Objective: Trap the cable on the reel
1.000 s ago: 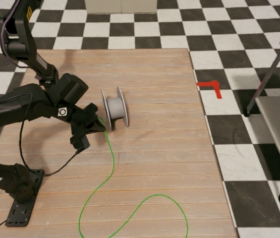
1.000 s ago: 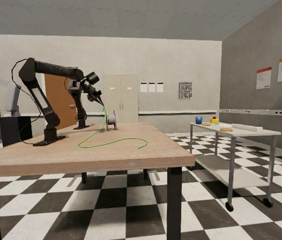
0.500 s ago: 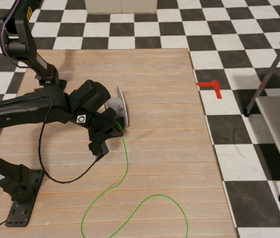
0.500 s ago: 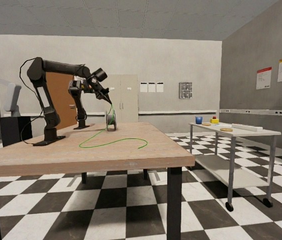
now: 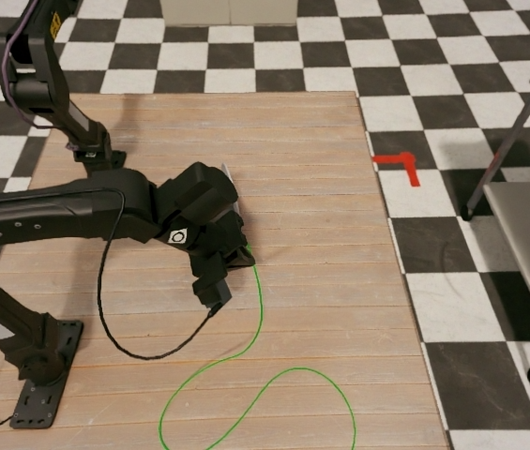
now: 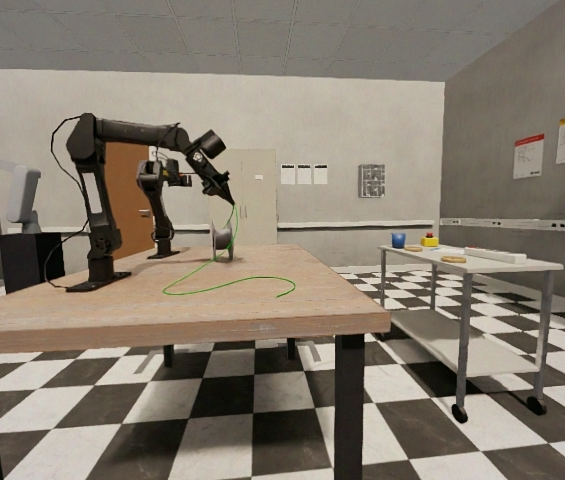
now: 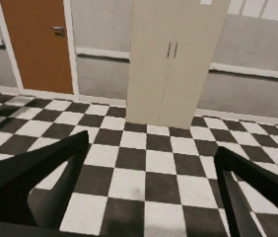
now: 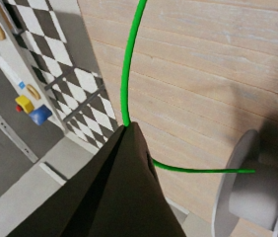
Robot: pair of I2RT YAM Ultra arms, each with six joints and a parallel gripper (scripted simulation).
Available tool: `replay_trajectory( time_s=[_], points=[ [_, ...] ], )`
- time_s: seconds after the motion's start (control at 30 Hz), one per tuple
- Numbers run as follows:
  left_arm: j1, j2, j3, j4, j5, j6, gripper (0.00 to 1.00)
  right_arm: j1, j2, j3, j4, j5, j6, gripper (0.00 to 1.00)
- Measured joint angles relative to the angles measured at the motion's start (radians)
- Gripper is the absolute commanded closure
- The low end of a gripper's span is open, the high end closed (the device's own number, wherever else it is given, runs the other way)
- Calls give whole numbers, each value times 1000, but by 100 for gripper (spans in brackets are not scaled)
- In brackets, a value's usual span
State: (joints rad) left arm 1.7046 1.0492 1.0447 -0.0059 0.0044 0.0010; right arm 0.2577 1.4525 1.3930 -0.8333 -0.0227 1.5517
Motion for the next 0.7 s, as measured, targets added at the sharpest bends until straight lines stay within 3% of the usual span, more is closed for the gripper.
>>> replay_trajectory(
  time_s=[0.7],
  points=[
    [0,0,0,0,0,0,0,-16,10,3,1,-19,-24,100]
  ],
)
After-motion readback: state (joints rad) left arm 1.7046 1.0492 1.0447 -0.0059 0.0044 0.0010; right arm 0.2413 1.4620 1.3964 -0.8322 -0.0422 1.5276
